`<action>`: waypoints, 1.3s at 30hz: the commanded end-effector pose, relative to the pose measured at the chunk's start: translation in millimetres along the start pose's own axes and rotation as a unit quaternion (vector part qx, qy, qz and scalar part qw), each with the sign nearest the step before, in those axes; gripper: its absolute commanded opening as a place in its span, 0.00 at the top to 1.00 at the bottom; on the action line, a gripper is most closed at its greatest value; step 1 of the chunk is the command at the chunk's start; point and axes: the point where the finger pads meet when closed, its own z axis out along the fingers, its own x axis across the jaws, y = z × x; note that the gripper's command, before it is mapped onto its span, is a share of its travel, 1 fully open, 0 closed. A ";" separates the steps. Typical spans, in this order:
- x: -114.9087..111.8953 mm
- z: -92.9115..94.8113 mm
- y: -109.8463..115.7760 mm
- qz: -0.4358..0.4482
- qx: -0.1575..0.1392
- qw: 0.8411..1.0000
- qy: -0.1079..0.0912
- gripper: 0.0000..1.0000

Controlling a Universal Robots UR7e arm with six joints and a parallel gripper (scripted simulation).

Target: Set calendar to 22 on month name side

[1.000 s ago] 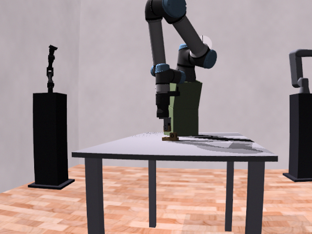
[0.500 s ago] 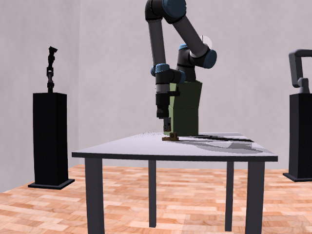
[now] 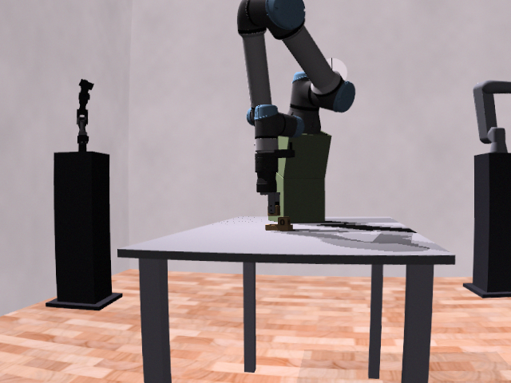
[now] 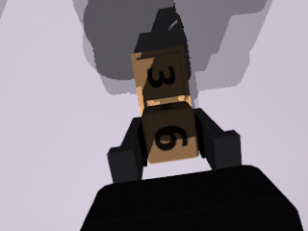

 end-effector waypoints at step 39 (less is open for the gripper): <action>0.4 24.2 0.1 0.000 0.000 1.000 0.000 0.40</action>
